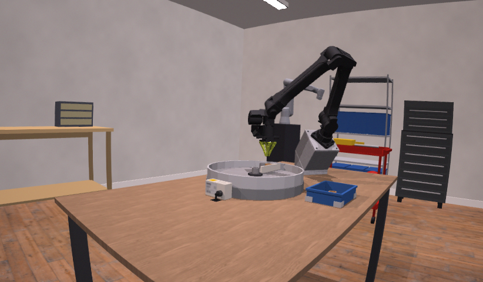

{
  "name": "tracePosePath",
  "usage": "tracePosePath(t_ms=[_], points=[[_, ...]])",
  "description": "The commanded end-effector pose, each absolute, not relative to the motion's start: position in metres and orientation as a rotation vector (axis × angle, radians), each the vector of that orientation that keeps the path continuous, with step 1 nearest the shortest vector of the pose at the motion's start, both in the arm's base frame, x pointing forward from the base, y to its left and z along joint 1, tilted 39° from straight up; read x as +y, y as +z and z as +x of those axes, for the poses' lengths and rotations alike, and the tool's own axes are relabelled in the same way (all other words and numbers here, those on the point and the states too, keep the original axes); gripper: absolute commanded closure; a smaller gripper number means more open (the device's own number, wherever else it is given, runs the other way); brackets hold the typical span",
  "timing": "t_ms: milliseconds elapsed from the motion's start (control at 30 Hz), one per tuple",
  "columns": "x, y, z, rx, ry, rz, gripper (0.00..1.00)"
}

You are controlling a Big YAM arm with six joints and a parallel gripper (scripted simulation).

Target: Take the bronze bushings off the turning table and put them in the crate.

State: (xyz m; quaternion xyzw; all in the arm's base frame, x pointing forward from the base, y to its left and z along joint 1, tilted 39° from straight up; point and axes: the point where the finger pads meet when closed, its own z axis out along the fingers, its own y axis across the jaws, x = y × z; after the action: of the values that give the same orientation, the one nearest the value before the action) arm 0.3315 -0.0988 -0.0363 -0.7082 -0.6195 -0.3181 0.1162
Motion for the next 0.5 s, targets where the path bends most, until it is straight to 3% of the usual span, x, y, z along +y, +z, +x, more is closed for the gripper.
tracePosePath(t_ms=[0,467], points=[[-0.107,-0.028,0.349,-1.920,-0.967,-2.049,0.88],[-0.109,-0.029,0.343,-1.887,-0.965,-2.069,0.88]])
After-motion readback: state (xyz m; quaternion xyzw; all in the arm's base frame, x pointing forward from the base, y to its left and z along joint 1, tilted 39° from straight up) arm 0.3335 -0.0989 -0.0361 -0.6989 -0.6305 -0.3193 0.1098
